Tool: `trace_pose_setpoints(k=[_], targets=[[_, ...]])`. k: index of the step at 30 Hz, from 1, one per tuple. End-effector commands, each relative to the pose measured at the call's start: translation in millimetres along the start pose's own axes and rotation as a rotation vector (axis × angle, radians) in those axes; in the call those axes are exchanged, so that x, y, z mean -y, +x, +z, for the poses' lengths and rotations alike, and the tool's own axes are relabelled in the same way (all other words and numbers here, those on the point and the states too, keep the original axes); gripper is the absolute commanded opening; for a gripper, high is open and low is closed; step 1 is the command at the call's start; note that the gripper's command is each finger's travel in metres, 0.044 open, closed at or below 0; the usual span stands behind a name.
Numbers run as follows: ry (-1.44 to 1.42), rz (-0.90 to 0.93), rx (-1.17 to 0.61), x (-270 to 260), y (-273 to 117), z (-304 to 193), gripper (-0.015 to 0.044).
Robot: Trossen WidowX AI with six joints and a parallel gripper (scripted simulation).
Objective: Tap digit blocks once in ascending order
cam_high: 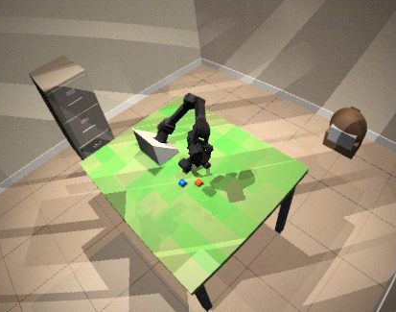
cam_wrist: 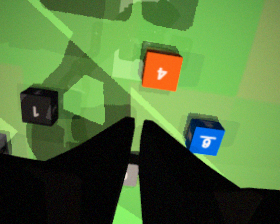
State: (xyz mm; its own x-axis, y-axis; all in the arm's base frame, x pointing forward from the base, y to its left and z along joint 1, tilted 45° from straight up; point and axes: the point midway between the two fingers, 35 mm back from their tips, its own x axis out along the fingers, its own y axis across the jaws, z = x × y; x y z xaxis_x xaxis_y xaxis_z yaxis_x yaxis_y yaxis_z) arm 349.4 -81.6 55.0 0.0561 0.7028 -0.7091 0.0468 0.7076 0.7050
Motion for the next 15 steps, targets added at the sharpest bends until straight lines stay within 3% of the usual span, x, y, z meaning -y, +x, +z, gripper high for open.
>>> trace_pose_setpoints(k=[1,4,9,15], targets=[[-0.018,-0.004,0.003,12,-1,6,0.0020],[-0.017,-0.005,0.004,12,10,7,0.0020],[-0.018,-0.001,0.004,11,77,6,0.0020],[-0.018,-0.001,0.004,11,81,6,0.0020]])
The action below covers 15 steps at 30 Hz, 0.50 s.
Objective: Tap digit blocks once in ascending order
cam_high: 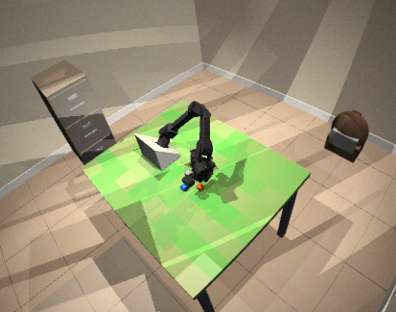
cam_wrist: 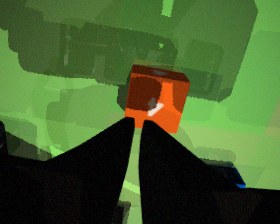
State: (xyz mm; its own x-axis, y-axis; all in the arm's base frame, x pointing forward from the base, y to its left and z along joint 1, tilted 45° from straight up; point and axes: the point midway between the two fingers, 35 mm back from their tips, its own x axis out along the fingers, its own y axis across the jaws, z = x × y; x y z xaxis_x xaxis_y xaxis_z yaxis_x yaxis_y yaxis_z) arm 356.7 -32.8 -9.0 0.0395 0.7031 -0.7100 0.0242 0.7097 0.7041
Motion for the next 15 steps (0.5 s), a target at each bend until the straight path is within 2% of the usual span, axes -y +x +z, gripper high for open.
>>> trace_pose_setpoints(k=[1,15], targets=[[0.004,0.000,0.021,1,2,3,0.0020],[0.004,0.001,0.021,1,25,3,0.0020]])
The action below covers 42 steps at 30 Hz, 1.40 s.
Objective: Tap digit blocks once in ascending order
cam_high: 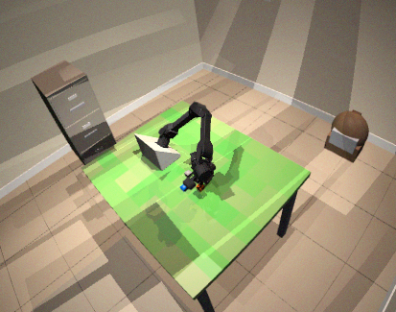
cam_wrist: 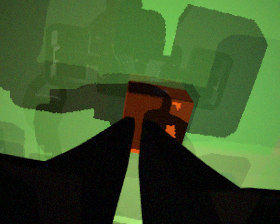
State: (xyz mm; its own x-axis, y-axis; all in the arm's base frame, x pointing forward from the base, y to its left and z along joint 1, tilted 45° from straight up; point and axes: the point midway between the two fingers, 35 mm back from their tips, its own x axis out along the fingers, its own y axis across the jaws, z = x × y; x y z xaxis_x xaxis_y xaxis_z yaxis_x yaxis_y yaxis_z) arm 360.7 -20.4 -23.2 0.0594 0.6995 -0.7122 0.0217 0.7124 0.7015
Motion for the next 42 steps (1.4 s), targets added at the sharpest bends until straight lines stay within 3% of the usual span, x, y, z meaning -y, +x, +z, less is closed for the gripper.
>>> trace_pose_setpoints(k=[1,9,12,18,25,30,35,42], targets=[[0.007,0.004,0.001,0,7,0,0.0020],[0.007,0.005,0.001,0,11,0,0.0020],[0.006,0.003,0.001,0,-16,0,0.0020],[0.007,0.003,0.001,0,-22,0,0.0020],[0.008,0.000,0.000,1,-100,0,0.0020],[0.008,0.000,0.000,4,-100,-3,0.0020],[0.010,-0.004,-0.002,62,-100,-56,0.0020],[0.009,-0.004,-0.001,64,-89,-57,0.0020]])
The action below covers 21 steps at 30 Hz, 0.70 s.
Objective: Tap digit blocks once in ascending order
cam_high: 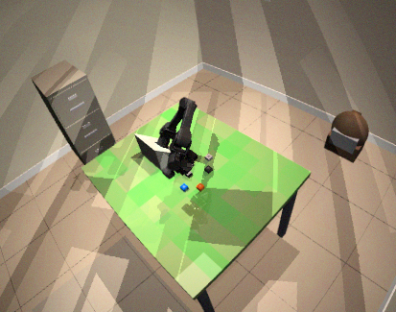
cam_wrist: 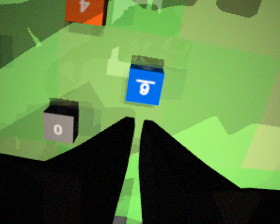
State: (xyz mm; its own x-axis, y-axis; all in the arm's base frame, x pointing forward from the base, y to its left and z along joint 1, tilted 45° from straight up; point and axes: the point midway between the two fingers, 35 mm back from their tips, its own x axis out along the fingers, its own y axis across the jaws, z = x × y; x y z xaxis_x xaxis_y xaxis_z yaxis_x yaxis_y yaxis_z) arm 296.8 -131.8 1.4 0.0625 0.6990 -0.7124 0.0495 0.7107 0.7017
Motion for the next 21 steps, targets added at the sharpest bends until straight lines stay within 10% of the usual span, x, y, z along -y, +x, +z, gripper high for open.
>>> trace_pose_setpoints(k=[1,5,21], targets=[[-0.018,-0.004,-0.004,1,23,0,0.0020],[-0.019,0.000,-0.004,0,78,-2,0.0020],[-0.019,0.000,-0.004,0,97,-2,0.0020]])
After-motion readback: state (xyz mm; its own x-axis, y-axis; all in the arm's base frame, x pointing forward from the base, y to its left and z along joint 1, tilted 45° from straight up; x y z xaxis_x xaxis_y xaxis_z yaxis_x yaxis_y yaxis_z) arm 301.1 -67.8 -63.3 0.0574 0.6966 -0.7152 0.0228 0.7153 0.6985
